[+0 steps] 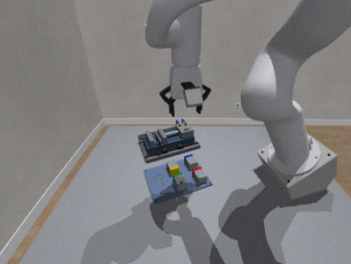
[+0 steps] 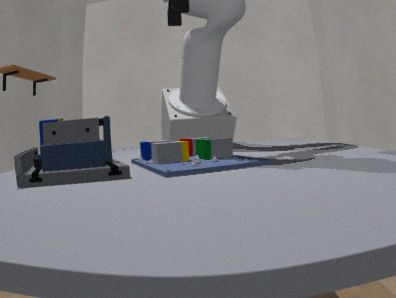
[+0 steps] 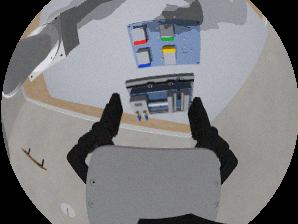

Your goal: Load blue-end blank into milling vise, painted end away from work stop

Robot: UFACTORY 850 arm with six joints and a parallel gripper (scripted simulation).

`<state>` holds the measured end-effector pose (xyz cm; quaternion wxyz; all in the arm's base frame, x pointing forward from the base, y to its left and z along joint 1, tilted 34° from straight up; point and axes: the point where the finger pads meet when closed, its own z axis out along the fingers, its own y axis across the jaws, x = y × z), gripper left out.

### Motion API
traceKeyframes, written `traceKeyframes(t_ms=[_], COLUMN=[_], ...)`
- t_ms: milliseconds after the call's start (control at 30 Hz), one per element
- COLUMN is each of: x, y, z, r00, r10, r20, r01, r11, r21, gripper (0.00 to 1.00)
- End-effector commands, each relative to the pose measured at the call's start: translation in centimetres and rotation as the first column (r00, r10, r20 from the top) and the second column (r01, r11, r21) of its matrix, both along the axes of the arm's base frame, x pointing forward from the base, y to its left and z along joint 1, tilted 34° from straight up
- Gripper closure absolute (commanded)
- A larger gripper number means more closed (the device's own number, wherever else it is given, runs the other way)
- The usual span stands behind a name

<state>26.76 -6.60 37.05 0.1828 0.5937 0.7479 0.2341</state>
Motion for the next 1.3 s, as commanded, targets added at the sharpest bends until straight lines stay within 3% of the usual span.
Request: traceKeyframes(t_ms=[0, 133, 467, 700, 1033, 1267], x=[0.03, 0.03, 0.04, 0.04, 0.05, 0.05], y=[-0.01, -0.01, -0.01, -0.01, -0.01, -0.01], z=[0.07, 0.07, 0.06, 0.06, 0.05, 0.05], r00=[0.999, 0.999, 0.974, 0.974, 0.915, 0.915], r10=[-0.042, -0.042, -0.221, -0.221, -0.385, -0.385], r20=[-0.01, -0.01, -0.053, -0.053, -0.118, -0.118], r01=[0.042, 0.042, 0.226, 0.226, 0.402, 0.402], r11=[0.999, 0.999, 0.964, 0.964, 0.882, 0.882], r21=[0.02, 0.02, 0.139, 0.139, 0.244, 0.244], gripper=[0.0, 0.0, 0.0, 0.0, 0.0, 0.0])
